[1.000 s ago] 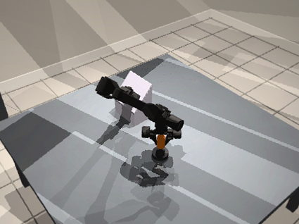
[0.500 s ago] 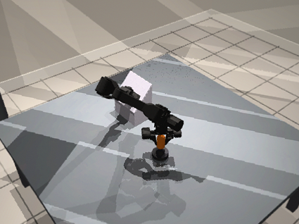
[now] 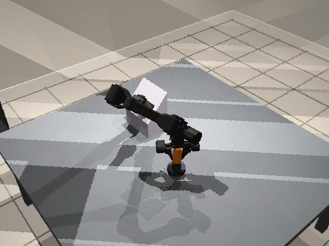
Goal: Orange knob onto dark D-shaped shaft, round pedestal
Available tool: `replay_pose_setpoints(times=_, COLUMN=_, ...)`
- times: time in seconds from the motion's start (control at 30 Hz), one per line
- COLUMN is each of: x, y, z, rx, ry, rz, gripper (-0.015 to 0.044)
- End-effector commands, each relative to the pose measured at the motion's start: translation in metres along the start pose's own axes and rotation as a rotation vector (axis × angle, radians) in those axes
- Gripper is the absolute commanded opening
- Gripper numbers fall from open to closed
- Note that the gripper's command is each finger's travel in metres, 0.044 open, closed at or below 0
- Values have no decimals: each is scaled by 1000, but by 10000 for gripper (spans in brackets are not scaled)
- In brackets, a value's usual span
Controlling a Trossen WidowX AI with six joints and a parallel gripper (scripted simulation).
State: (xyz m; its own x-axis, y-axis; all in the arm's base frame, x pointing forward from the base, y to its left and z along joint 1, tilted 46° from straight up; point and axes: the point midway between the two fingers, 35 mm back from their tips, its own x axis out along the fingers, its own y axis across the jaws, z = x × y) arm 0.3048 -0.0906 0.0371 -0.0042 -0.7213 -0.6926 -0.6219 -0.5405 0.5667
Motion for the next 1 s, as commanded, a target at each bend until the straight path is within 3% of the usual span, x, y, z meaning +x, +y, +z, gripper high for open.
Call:
replay_pose_setpoints(times=0.0, x=-3, y=0, z=1, rx=-1, ry=2, rz=0, gripper=0)
replay_pose_setpoints(times=0.27, x=-3, y=-1, z=0, rx=-208, ry=2, rz=0, gripper=0)
replay_pose_setpoints(times=0.97, x=1, y=1, z=1, rx=-211, ry=2, rz=0, gripper=0)
